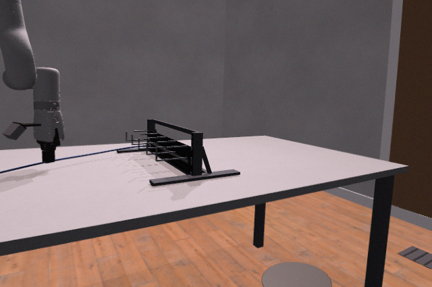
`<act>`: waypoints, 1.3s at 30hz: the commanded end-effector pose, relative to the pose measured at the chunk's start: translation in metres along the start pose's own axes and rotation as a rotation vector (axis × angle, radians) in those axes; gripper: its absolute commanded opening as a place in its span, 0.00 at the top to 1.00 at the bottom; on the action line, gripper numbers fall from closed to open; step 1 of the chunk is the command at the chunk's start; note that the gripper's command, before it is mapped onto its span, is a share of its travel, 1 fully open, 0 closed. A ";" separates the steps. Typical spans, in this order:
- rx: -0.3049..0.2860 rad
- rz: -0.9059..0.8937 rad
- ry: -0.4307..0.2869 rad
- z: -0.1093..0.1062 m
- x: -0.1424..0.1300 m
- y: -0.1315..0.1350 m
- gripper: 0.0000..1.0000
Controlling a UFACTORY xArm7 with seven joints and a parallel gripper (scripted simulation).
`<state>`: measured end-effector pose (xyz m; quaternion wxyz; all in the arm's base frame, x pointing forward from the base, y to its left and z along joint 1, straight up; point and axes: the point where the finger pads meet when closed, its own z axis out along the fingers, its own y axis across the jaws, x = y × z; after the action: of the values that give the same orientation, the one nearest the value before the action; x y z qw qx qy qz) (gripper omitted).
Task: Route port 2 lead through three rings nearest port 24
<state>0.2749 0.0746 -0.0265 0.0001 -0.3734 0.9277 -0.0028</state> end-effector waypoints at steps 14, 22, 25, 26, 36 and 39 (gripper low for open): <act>-0.002 0.000 -0.003 -0.013 -0.001 -0.001 1.00; -0.002 0.000 -0.004 -0.015 -0.001 -0.001 1.00; -0.002 0.000 -0.004 -0.015 -0.001 -0.001 1.00; -0.002 0.000 -0.004 -0.015 -0.001 -0.001 1.00; -0.001 -0.079 -0.004 -0.025 -0.014 -0.027 1.00; -0.001 -0.162 -0.004 -0.036 -0.026 -0.054 1.00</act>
<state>0.2992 0.0645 -0.0023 0.0007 -0.4076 0.9131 -0.0061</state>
